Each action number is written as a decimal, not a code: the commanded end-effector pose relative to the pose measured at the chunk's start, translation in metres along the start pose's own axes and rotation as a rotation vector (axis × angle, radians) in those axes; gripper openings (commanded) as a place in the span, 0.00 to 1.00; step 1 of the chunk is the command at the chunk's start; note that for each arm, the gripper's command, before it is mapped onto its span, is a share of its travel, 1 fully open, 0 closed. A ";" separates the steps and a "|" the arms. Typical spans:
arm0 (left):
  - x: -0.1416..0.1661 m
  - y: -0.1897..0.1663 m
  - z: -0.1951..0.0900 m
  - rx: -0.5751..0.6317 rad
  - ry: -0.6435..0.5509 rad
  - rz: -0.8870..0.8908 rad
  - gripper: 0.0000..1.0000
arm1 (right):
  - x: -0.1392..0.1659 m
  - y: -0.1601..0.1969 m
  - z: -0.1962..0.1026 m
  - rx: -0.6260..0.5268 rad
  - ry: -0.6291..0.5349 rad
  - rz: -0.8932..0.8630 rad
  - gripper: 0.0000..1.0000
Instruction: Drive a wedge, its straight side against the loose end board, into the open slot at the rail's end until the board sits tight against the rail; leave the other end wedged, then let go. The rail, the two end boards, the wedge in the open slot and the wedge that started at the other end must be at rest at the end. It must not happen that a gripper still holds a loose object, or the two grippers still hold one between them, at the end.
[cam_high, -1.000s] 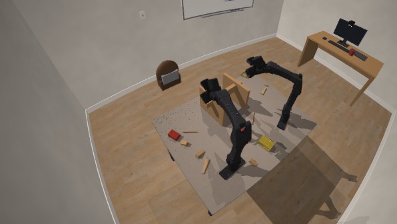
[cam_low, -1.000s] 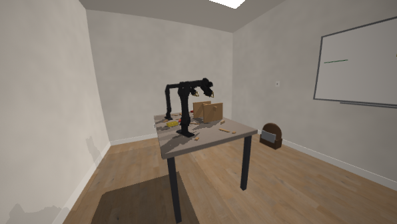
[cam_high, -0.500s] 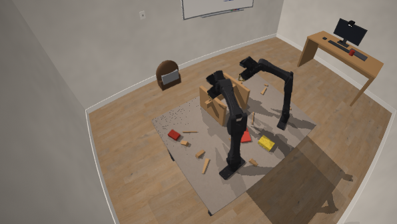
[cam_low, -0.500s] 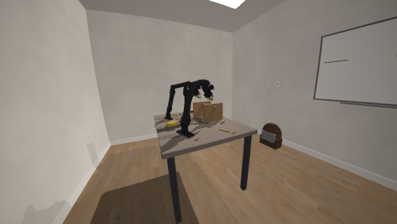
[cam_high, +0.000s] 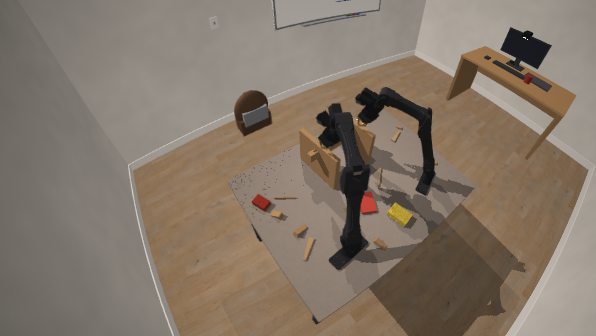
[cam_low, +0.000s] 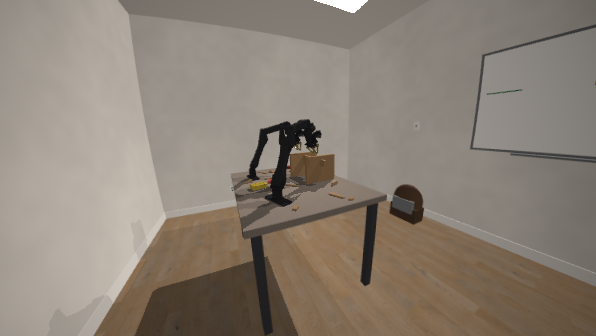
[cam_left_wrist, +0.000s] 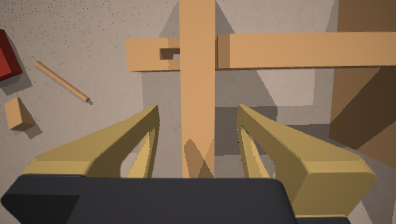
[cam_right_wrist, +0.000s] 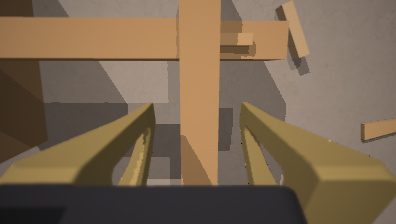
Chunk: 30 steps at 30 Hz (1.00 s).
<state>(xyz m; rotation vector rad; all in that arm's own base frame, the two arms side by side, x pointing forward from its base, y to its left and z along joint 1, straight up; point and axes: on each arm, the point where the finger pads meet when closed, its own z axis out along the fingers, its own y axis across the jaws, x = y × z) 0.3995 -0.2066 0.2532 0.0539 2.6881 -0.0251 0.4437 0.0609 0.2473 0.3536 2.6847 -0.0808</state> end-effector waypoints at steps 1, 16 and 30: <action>0.000 0.003 -0.010 -0.018 0.002 -0.009 0.53 | -0.007 -0.001 -0.024 -0.005 -0.045 0.017 0.52; -0.008 0.003 -0.020 0.002 -0.040 -0.016 0.53 | -0.006 -0.001 -0.014 -0.013 -0.063 0.002 0.52; -0.009 0.003 -0.021 0.004 -0.044 -0.017 0.53 | 0.000 0.000 -0.002 -0.015 -0.065 0.003 0.52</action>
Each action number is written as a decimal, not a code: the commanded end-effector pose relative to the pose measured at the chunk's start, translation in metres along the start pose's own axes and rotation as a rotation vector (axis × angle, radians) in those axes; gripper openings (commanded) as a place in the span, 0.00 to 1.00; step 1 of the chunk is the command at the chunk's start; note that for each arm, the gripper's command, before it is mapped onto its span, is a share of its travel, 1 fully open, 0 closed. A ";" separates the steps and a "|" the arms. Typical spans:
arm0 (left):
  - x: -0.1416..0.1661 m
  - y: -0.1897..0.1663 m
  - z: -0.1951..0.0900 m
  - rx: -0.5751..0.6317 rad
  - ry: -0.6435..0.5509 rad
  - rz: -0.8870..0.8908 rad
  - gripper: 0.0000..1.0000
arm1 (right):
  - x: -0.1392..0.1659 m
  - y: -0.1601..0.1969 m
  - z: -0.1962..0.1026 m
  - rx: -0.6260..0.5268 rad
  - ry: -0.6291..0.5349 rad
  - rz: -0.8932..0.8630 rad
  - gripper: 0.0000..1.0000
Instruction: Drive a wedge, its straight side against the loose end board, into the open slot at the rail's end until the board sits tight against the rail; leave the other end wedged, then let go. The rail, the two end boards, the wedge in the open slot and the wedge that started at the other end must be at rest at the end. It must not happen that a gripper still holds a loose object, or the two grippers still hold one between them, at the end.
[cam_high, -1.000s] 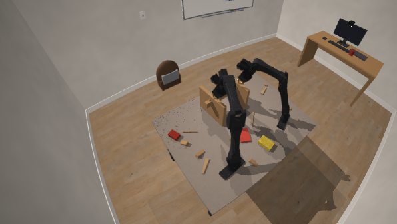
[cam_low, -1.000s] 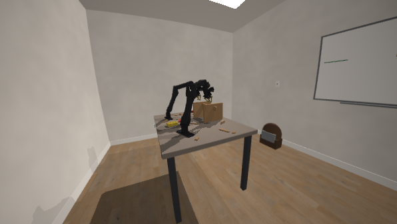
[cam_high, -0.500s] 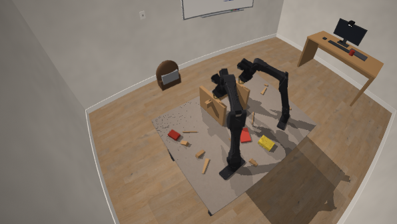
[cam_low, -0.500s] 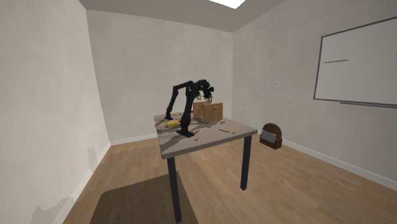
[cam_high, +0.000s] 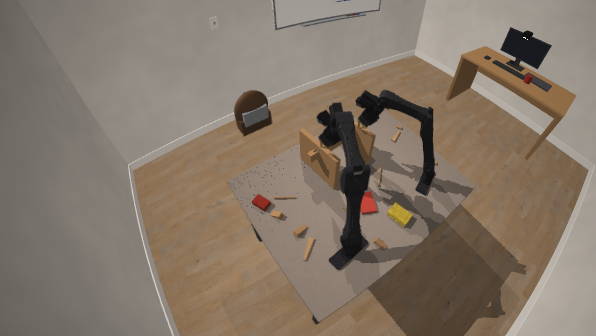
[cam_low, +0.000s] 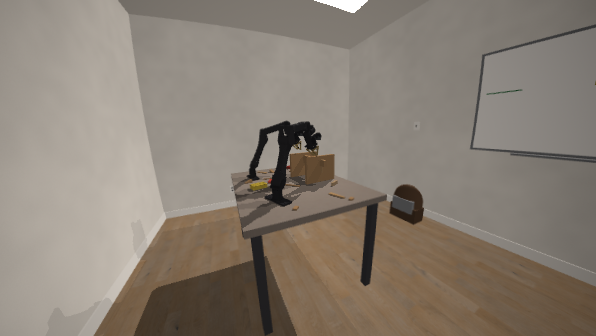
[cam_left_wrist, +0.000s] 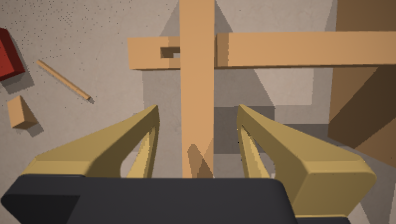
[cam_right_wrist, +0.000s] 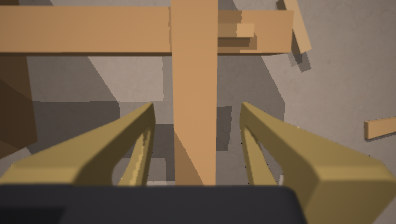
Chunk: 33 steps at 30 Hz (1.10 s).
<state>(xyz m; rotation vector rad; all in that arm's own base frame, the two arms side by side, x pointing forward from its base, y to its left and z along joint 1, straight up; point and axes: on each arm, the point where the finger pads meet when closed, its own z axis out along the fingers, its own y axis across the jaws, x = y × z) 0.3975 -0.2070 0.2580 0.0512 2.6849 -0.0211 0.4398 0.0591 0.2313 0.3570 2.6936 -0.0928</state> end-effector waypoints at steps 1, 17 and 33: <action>-0.008 0.003 -0.016 0.007 -0.040 -0.016 0.53 | -0.009 0.002 -0.015 -0.025 -0.075 0.004 0.52; -0.008 0.003 -0.016 0.007 -0.040 -0.016 0.53 | -0.005 0.003 -0.002 -0.030 -0.086 0.009 0.52; -0.008 0.003 -0.016 0.007 -0.040 -0.016 0.53 | -0.011 0.004 -0.005 -0.046 -0.124 0.027 0.00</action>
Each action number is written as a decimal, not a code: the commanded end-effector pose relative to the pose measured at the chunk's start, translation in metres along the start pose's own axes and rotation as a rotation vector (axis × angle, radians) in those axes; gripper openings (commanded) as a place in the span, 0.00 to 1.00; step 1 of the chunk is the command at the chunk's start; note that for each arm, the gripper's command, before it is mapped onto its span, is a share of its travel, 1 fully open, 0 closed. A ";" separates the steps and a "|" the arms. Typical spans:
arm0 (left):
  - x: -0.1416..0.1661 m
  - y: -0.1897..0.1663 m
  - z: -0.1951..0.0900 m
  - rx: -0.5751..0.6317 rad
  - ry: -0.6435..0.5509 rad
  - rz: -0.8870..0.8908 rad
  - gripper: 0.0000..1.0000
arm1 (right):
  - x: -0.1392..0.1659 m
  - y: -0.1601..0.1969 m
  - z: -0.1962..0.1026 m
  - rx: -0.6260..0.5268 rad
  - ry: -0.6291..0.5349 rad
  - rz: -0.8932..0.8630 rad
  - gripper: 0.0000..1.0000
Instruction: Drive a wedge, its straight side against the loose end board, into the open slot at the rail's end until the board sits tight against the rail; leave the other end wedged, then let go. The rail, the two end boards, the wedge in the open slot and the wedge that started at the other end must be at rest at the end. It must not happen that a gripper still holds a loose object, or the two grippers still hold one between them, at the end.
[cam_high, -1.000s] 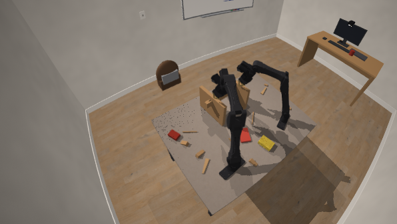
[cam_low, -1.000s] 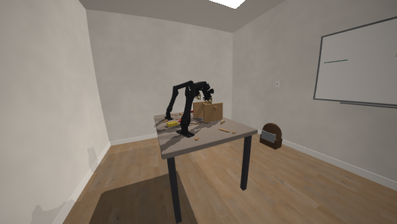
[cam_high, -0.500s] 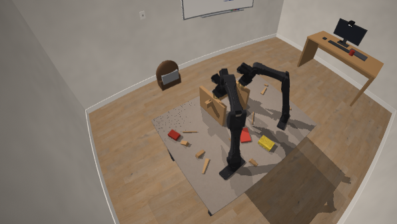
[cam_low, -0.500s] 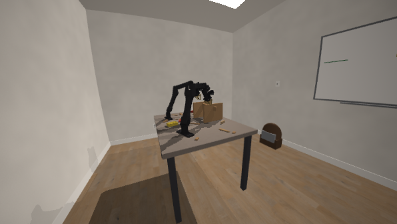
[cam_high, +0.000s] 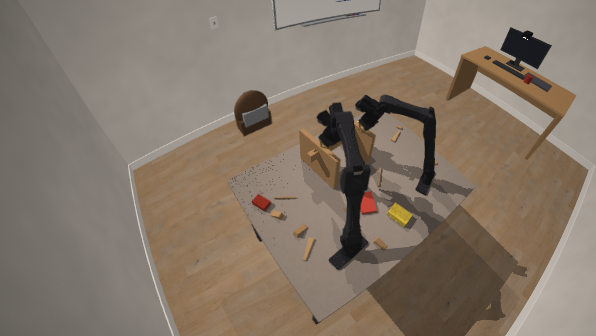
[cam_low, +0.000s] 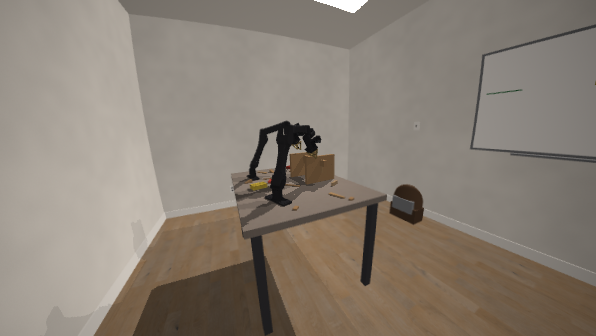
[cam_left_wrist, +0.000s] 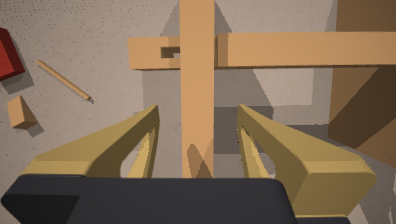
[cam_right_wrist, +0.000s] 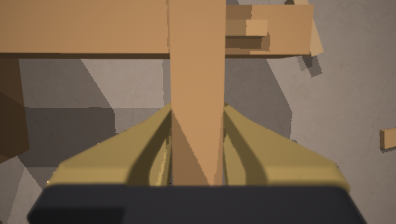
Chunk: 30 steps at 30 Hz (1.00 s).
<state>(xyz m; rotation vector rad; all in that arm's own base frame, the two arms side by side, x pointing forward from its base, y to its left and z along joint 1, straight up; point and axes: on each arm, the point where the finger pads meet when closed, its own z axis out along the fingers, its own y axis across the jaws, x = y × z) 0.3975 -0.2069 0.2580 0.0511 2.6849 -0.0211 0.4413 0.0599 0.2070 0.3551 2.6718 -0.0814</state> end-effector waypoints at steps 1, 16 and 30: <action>-0.008 0.003 -0.016 0.007 -0.040 -0.016 0.53 | -0.022 0.002 -0.027 -0.034 -0.103 0.026 0.00; -0.002 0.003 -0.005 0.004 -0.033 -0.013 0.53 | -0.023 0.002 -0.030 -0.037 -0.109 0.027 0.00; 0.005 0.000 0.004 0.007 -0.034 -0.008 0.53 | -0.023 0.002 -0.030 -0.037 -0.109 0.027 0.00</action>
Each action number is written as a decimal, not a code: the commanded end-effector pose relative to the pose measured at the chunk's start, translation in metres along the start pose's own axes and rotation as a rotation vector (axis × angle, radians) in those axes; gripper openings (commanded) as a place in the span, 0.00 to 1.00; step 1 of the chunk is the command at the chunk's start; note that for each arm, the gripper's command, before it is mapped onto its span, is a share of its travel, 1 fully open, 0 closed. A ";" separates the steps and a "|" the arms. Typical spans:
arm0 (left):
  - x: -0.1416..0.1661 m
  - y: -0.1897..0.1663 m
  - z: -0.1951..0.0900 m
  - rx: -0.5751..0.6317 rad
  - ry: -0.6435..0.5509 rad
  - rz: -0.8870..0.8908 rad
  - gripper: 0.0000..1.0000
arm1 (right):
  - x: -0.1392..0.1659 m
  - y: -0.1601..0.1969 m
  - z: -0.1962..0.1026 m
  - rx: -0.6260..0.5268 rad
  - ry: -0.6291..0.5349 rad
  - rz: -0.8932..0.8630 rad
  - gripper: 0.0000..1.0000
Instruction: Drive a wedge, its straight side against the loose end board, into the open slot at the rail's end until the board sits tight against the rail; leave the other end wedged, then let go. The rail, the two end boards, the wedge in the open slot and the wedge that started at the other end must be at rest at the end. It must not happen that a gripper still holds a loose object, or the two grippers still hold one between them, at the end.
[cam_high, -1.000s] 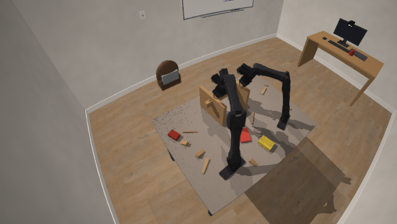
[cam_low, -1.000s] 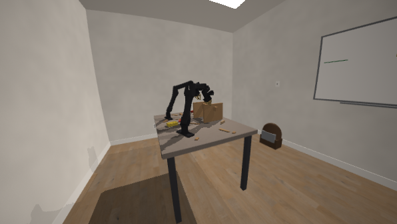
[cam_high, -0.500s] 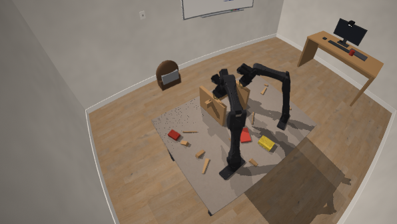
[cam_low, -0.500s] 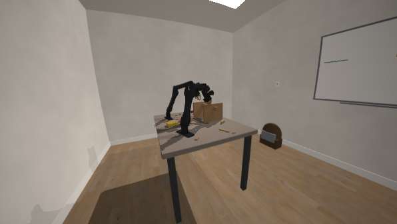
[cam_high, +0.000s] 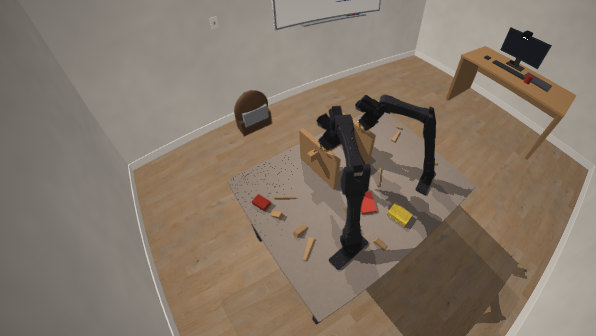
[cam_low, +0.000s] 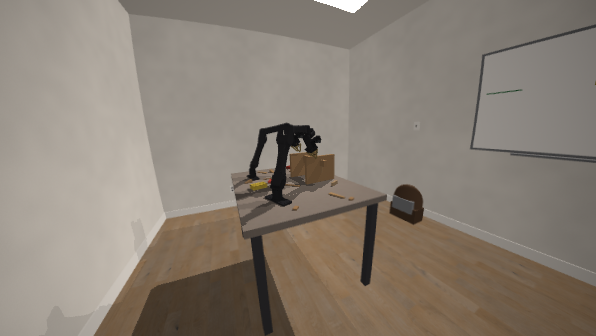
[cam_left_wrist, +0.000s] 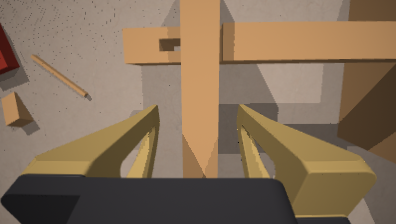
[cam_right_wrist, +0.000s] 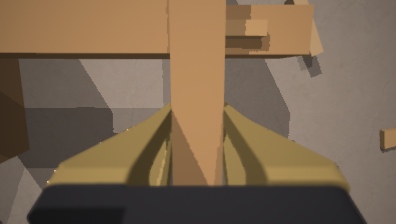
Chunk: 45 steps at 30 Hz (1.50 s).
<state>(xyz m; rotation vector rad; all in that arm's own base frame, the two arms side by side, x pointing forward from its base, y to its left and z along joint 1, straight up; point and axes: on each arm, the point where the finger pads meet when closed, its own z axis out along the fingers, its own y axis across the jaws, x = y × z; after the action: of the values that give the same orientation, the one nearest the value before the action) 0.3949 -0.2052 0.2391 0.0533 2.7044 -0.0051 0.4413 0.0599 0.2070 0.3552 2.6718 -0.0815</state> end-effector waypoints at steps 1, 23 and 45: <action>-0.005 -0.001 -0.010 0.017 -0.054 -0.011 0.53 | -0.023 0.002 -0.030 -0.037 -0.109 0.027 0.00; 0.005 -0.002 0.012 0.017 -0.056 -0.011 0.53 | -0.023 0.002 -0.030 -0.037 -0.109 0.027 0.00; -0.003 -0.003 0.005 0.036 -0.097 -0.021 0.00 | -0.023 0.002 -0.030 -0.037 -0.109 0.026 0.00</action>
<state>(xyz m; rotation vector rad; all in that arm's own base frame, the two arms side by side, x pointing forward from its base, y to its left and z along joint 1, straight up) 0.3957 -0.2061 0.2062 0.0480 2.6929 -0.0118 0.4413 0.0599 0.2070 0.3552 2.6717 -0.0813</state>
